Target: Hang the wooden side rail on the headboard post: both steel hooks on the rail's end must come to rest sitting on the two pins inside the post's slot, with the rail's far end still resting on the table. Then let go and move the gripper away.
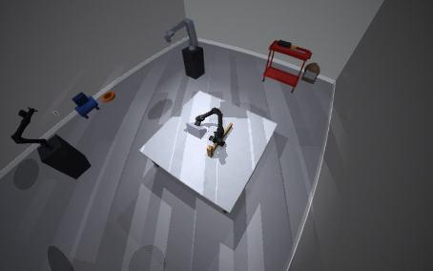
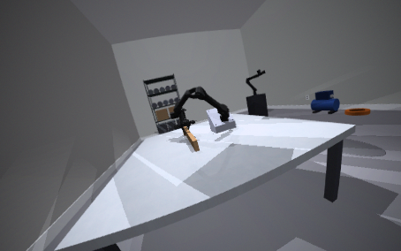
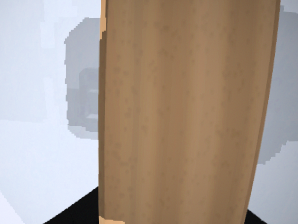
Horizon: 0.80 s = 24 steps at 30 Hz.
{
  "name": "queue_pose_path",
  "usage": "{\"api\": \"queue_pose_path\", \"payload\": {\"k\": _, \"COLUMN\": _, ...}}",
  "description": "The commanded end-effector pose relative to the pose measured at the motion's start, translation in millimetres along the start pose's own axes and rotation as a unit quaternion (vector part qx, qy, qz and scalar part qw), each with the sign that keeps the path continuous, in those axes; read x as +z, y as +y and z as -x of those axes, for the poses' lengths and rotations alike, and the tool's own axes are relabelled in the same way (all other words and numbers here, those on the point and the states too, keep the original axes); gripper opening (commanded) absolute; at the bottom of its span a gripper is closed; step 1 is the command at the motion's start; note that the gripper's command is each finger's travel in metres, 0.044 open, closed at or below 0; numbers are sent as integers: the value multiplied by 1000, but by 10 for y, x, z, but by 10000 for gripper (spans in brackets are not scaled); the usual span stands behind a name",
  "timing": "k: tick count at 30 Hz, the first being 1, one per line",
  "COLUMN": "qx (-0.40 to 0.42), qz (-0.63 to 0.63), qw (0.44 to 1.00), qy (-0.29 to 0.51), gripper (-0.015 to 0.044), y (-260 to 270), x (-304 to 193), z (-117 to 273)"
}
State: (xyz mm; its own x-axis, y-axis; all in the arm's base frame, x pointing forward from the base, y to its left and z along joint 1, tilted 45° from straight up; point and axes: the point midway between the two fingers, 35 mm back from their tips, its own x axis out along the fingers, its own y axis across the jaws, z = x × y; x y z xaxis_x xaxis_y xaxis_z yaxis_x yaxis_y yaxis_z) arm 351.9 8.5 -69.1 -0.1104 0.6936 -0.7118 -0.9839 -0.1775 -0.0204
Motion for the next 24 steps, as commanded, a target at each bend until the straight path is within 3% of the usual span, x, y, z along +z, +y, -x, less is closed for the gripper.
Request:
{"api": "queue_pose_path", "payload": {"k": 1, "qx": -5, "qz": -2, "qw": 1000, "qy": 2, "gripper": 0, "y": 6, "x": -49, "z": 41}}
{"api": "queue_pose_path", "payload": {"k": 24, "qx": -5, "qz": -2, "qw": 1000, "qy": 3, "gripper": 0, "y": 3, "x": -71, "z": 51}}
